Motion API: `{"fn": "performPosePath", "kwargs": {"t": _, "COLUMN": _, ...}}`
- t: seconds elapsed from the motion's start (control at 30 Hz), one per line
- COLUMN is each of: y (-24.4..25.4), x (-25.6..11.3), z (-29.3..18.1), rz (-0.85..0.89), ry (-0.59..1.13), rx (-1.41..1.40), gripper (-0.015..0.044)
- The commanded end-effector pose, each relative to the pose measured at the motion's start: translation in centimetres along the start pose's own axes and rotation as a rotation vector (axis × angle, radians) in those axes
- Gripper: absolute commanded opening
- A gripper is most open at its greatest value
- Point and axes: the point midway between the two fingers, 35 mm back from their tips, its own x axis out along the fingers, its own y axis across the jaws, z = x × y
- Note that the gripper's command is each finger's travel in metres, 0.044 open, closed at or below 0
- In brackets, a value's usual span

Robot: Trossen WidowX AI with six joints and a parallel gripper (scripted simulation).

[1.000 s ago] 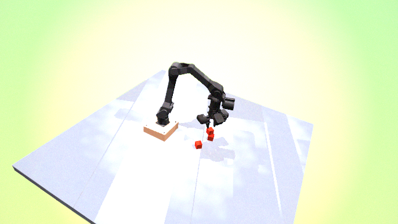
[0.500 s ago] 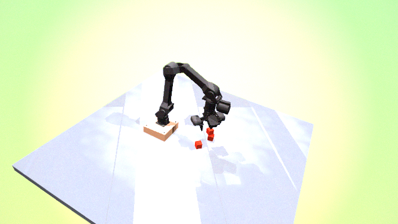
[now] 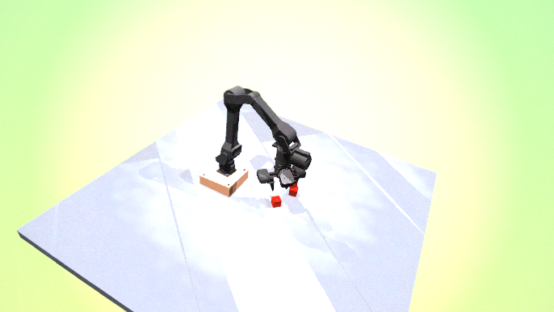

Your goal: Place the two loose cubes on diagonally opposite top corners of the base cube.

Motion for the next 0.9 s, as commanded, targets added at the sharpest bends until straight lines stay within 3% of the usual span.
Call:
{"fn": "performPosePath", "kwargs": {"t": 0.0, "y": -0.4, "x": 2.2, "z": -0.3, "rz": -0.016, "ry": 0.013, "rx": -0.004, "gripper": 0.0265}}
{"fn": "performPosePath", "kwargs": {"t": 0.87, "y": -0.4, "x": 5.9, "z": -0.3, "rz": -0.018, "ry": 0.014, "rx": -0.006, "gripper": 0.0265}}
